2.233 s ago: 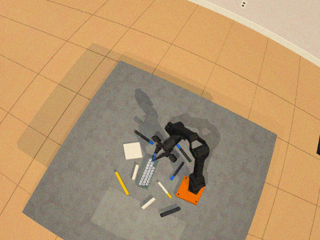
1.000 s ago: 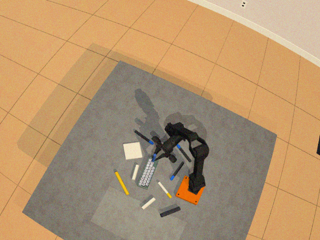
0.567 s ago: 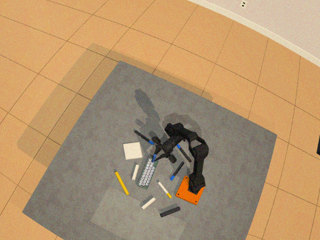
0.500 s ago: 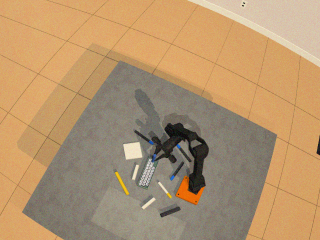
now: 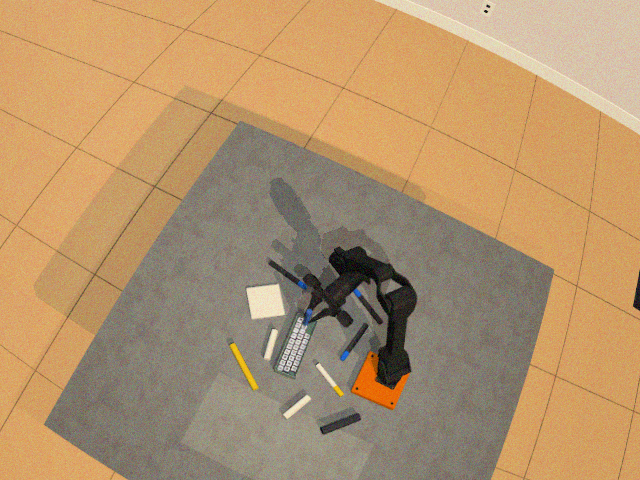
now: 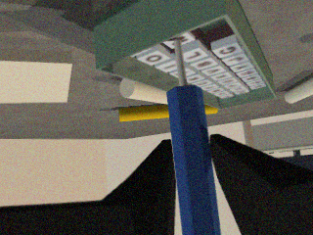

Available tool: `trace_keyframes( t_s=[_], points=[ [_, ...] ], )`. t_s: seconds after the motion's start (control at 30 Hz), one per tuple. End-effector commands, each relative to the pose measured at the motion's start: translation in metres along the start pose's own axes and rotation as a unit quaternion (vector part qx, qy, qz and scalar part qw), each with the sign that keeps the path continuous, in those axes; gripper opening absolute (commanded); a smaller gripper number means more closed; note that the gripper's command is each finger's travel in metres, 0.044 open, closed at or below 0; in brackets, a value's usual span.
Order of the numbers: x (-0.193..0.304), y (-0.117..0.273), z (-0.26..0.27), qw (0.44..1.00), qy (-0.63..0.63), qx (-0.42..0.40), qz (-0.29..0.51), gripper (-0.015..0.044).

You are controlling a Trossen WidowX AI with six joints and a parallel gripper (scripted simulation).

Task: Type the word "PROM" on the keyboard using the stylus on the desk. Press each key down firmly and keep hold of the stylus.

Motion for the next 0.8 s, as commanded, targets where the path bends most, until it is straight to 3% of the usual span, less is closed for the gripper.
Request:
trace_keyframes(
  t_s=[0.0, 0.43, 0.77],
  points=[
    [0.000, 0.000, 0.000, 1.000, 0.001, 0.001, -0.002, 0.0081],
    [0.032, 0.019, -0.006, 1.000, 0.001, 0.000, -0.002, 0.0081],
    [0.030, 0.017, -0.005, 1.000, 0.002, -0.002, -0.001, 0.0081]
  ],
)
Point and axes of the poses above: the point midway between the two fingers, 35 mm back from their tips, its own y axis back along the fingers, its own z axis across the jaws, x = y × z, the point moved 10 cm from there along y, back along the fingers, and after that the axes turned 10 degrees about -y, right-handed, at the moved point
